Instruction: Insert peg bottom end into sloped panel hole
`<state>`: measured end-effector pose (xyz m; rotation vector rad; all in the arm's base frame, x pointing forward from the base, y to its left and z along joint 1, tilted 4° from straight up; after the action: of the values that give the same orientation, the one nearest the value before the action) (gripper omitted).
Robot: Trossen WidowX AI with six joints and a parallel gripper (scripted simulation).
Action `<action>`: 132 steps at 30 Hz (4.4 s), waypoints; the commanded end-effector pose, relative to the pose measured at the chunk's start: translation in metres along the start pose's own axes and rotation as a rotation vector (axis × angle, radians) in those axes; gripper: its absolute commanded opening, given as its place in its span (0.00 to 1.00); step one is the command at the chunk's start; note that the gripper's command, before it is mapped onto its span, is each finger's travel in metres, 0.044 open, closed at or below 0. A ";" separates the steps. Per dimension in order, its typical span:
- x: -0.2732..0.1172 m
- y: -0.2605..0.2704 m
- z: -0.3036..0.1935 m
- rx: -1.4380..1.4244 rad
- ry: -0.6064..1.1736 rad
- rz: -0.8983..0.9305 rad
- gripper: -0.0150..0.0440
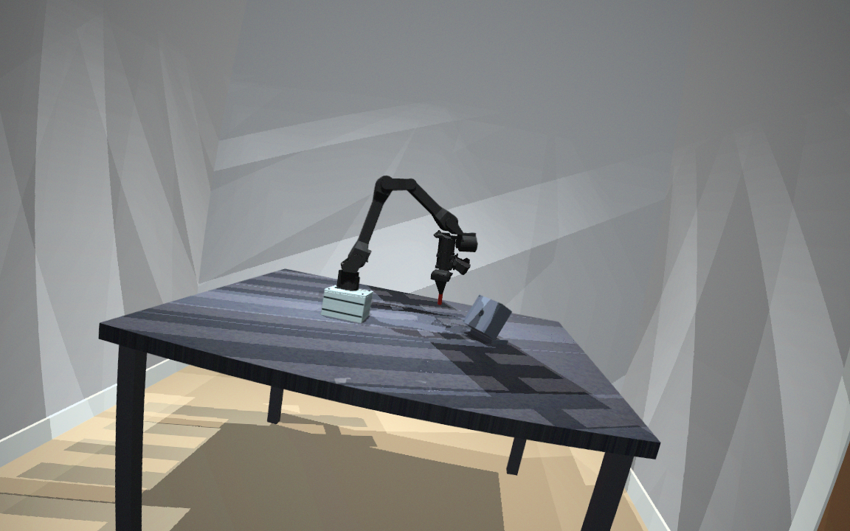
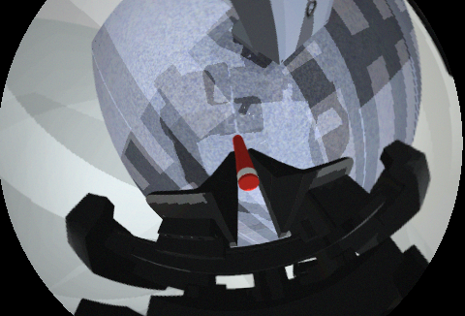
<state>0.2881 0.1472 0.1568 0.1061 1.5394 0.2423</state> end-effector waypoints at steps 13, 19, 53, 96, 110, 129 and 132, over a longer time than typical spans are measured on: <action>0.004 -0.023 0.007 0.110 -0.039 0.086 0.25; 0.005 -0.031 0.009 0.148 -0.055 0.117 0.25; 0.008 -0.080 0.017 0.344 -0.153 0.291 0.25; 0.008 -0.140 0.013 0.549 -0.290 0.503 0.25; 0.007 -0.159 0.008 0.604 -0.337 0.570 0.25; 0.005 -0.184 -0.001 0.669 -0.402 0.657 0.25; 0.005 -0.187 -0.003 0.678 -0.412 0.671 0.25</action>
<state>0.3046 -0.0302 0.1120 1.1234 1.0848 0.1949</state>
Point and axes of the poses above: the point midway between the two fingers, 35 mm back from their tips, its own x axis out along the fingers, its own y axis across the jaws, z = x × y, the point moved 10 cm from there along -x, back along the fingers, and after that the axes turned 1 degree about -x, right-handed, at the moved point
